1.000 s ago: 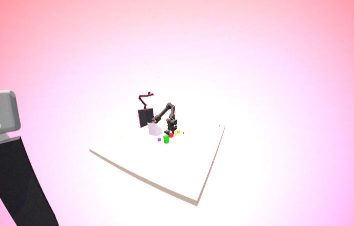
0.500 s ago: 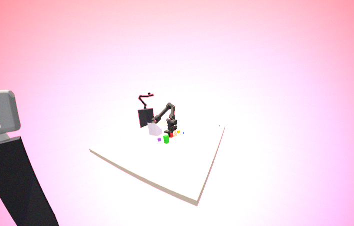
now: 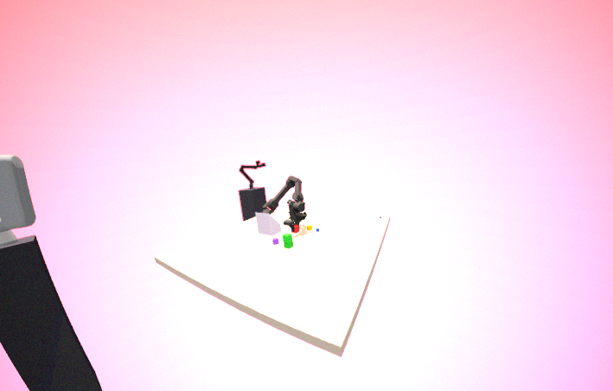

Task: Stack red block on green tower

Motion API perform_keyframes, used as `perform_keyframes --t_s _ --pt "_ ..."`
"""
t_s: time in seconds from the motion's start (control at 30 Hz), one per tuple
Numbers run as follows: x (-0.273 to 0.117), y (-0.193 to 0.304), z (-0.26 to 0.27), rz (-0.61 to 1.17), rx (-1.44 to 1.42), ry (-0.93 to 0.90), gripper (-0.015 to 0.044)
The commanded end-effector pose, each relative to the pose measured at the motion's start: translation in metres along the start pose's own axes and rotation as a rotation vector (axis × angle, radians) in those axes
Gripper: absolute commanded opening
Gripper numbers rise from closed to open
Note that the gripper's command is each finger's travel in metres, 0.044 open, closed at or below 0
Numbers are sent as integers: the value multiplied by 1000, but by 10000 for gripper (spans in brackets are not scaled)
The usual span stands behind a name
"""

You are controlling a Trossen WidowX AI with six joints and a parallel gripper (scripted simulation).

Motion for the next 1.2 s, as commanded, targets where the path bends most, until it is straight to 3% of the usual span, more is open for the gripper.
perform_keyframes --t_s 0.0,0.43,0.77,1.17 --pt "-22 0 1 -1 -7 7 0" --pt "-80 0 1 -1 -6 9 0" --pt "-81 -3 -3 -1 -6 10 0" --pt "-87 -24 -53 -2 -7 16 0"
Point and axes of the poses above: the point midway between the two fingers, 35 mm back from their tips, its own x axis out along the fingers, its own z axis across the jaws, y = z × x, the point moved 3 cm from there along -x, back along the fingers, and after that the axes turned 5 degrees about -x, right-handed, at the moved point
